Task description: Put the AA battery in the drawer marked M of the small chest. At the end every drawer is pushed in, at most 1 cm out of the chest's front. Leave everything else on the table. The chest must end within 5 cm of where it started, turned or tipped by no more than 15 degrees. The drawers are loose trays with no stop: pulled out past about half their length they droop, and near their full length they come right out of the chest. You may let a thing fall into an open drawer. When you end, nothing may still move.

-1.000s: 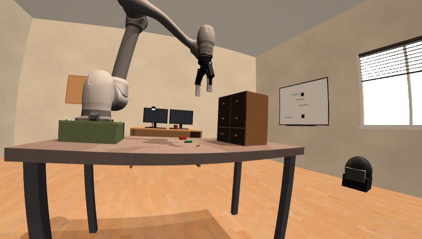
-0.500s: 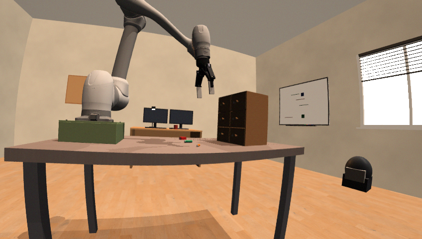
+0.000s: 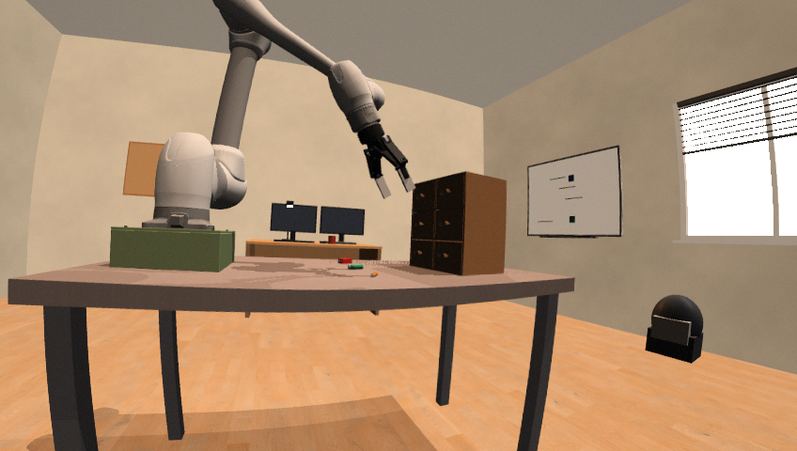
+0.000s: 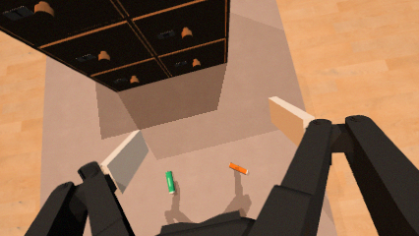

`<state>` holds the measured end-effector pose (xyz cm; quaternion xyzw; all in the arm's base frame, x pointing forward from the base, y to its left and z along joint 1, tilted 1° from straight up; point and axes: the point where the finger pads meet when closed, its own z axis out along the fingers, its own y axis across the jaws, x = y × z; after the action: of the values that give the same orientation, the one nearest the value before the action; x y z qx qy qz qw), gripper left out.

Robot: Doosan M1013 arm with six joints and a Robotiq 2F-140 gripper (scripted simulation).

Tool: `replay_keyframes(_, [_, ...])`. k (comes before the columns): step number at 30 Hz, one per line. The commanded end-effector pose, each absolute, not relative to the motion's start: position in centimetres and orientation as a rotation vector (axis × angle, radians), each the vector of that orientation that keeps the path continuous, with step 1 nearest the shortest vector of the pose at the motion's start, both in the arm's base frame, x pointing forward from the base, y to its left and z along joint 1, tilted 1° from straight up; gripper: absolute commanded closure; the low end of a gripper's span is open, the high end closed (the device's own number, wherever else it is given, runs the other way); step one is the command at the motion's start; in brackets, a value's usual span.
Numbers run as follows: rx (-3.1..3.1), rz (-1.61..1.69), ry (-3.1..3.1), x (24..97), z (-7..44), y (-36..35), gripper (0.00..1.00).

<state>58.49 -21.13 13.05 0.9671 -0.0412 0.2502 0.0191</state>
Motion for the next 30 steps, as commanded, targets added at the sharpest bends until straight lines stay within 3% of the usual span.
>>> replay_keyframes(1, [2.98,0.939,-0.112,59.0,12.3,-21.1,0.0])
replay_keyframes(30, [2.676,1.582,-0.103,62.7,8.5,-21.4,0.0])
